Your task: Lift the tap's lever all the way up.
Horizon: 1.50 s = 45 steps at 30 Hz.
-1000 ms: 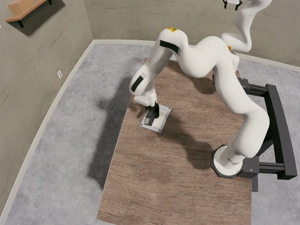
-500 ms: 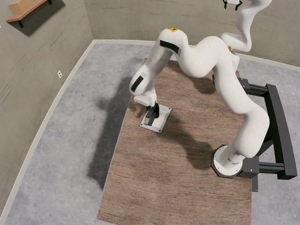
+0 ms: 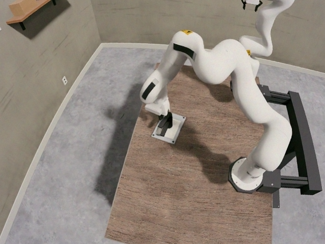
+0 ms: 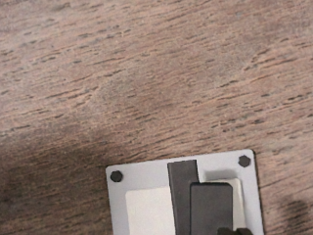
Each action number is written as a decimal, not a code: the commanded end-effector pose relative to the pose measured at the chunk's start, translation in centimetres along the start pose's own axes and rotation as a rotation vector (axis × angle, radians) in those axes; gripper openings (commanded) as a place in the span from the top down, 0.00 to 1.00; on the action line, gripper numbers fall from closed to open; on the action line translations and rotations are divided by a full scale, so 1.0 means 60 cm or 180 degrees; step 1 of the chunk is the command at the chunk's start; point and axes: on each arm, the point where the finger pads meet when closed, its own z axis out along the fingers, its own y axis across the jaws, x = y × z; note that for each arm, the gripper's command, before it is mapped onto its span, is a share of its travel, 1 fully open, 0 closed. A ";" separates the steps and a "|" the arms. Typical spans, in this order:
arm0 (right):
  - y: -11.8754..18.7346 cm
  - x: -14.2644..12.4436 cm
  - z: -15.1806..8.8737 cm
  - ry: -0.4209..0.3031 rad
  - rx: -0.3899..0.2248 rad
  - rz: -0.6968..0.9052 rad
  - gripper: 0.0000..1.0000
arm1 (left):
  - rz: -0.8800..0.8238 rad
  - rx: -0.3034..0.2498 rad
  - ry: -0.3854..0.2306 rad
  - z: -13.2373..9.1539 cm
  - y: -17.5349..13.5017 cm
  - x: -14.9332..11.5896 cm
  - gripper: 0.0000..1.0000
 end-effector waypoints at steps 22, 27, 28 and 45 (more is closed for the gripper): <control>0.000 0.001 -0.002 0.0007 0.0000 0.0000 0.00 | 0.0000 -0.0007 -0.0001 -0.002 0.002 0.000 0.32; 0.000 0.001 -0.002 0.0007 0.0000 0.0000 0.00 | 0.0000 -0.0007 -0.0001 -0.002 0.002 0.000 0.32; 0.000 0.001 -0.002 0.0007 0.0000 0.0000 0.00 | 0.0000 -0.0007 -0.0001 -0.002 0.002 0.000 0.32; 0.000 0.001 -0.002 0.0007 0.0000 0.0000 0.00 | 0.0000 -0.0007 -0.0002 0.000 0.002 0.000 0.32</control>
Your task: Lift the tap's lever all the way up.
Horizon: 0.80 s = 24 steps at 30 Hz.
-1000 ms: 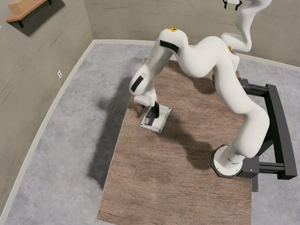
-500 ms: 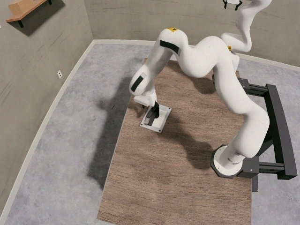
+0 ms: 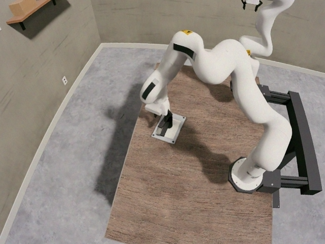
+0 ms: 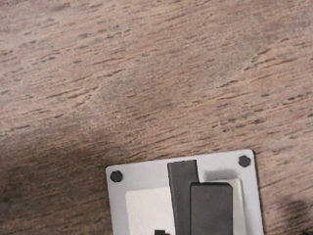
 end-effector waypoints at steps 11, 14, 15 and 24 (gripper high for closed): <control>0.000 0.001 -0.002 0.0007 0.0000 0.0000 0.00 | 0.0001 -0.0006 -0.0006 0.010 0.002 0.000 0.32; 0.000 0.001 -0.002 0.0007 0.0000 0.0000 0.00 | 0.0001 -0.0006 -0.0006 0.016 0.002 0.000 0.32; 0.000 0.001 -0.002 0.0007 0.0000 0.0000 0.00 | 0.0001 -0.0006 -0.0006 0.018 0.002 0.000 0.32; 0.000 0.001 -0.002 0.0007 0.0000 0.0000 0.00 | 0.0001 -0.0006 -0.0006 0.037 0.002 0.000 0.32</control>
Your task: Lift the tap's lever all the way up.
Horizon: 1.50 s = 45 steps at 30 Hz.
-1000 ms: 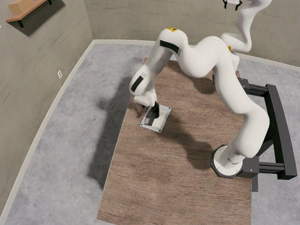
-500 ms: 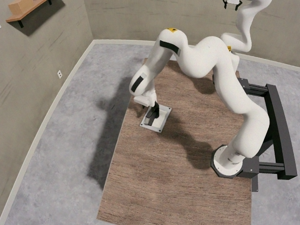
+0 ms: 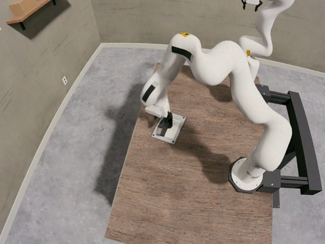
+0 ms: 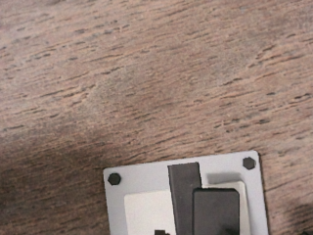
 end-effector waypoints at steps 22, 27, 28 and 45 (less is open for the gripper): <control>0.000 0.001 -0.002 0.0007 0.0000 0.0000 0.00 | 0.0000 -0.0007 -0.0001 0.055 0.002 0.000 0.32; 0.000 0.001 -0.002 0.0007 0.0000 0.0000 0.00 | 0.0000 -0.0007 -0.0001 0.060 0.002 0.000 0.32; 0.000 0.001 -0.002 0.0007 0.0000 0.0000 0.00 | 0.0000 -0.0007 -0.0001 0.061 0.002 0.000 0.32; 0.000 0.001 -0.002 0.0007 0.0000 0.0000 0.00 | 0.0000 -0.0007 -0.0001 0.062 0.002 0.000 0.32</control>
